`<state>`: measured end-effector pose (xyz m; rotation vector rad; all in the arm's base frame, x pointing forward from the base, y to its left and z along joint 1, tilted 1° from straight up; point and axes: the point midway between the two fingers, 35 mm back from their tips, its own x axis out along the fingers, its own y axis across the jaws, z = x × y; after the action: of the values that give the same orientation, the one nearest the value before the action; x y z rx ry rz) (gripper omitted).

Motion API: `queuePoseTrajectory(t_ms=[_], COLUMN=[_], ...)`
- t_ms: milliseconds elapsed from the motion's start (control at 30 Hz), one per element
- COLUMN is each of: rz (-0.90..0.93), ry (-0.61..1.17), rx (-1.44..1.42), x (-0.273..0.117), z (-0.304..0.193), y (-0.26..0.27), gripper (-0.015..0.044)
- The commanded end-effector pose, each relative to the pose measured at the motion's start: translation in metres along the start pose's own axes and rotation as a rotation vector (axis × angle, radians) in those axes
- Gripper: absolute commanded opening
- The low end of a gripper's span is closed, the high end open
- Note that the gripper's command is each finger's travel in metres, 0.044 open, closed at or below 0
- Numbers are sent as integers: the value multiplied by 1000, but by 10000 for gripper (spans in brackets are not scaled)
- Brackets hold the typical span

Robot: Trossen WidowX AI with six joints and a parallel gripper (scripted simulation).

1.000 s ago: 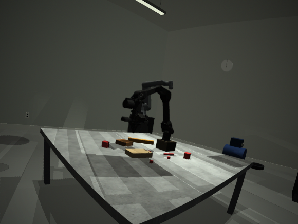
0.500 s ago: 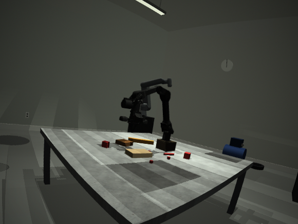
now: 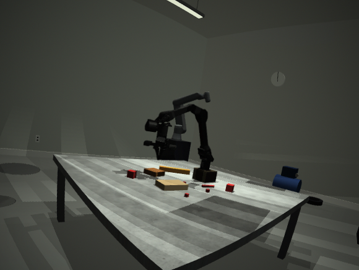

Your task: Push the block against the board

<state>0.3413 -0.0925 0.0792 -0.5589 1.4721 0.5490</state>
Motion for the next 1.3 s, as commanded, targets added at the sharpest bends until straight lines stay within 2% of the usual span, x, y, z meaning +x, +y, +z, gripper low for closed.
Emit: queuePoseTrajectory(t_ms=[0,1267], rz=[7,-17], ry=[3,15], rx=[116,1437], x=[6,37], z=[-9,-126], y=[-6,-66], gripper=[0,0])
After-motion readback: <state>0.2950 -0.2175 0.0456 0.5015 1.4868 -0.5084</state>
